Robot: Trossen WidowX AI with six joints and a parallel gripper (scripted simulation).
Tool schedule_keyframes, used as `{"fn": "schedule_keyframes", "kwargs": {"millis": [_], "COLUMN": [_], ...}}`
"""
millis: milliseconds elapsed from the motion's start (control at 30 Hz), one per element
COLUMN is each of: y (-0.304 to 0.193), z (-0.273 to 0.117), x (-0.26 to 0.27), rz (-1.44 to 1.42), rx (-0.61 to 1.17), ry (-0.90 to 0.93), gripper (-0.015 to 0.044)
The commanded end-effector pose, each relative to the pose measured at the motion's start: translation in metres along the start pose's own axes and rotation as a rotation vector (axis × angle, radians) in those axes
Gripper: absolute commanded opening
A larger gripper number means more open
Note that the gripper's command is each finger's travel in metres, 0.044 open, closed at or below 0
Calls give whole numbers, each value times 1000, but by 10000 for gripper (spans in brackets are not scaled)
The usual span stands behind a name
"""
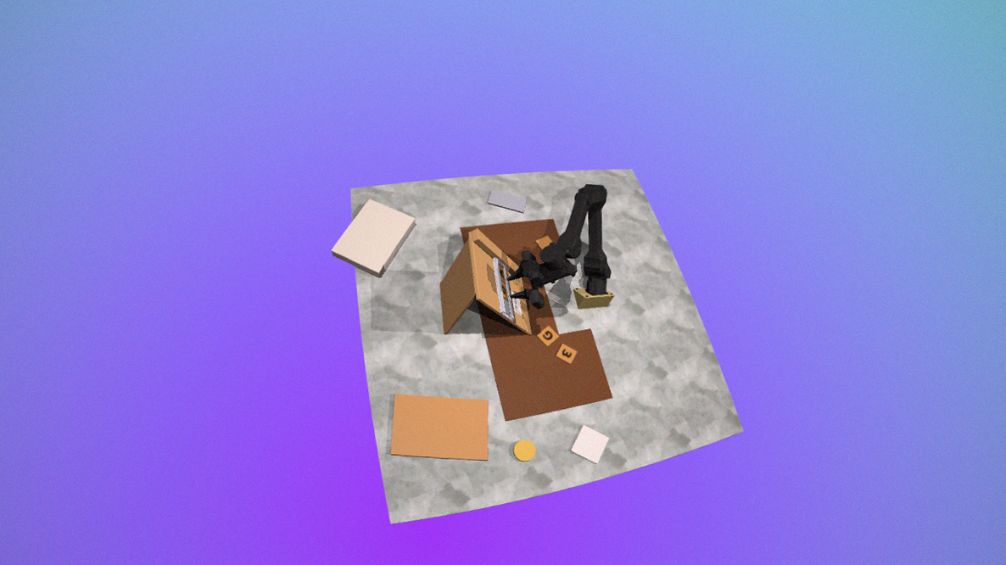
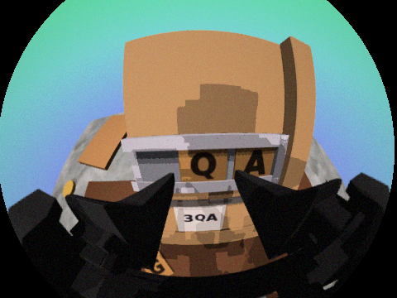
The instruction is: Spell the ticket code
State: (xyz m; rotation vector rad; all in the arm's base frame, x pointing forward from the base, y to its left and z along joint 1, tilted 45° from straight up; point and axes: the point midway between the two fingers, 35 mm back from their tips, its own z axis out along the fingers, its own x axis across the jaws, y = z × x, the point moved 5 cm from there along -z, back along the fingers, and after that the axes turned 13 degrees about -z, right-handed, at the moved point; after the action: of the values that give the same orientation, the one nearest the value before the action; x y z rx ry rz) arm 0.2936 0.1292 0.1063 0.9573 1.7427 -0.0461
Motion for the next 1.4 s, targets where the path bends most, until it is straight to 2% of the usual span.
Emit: {"fn": "schedule_keyframes", "kwargs": {"millis": [0, 1367], "y": [0, 1], "z": [-3, -23], "x": [0, 1], "rz": [2, 1], "rx": [-3, -2], "ry": [-2, -1], "gripper": [295, 295]}}
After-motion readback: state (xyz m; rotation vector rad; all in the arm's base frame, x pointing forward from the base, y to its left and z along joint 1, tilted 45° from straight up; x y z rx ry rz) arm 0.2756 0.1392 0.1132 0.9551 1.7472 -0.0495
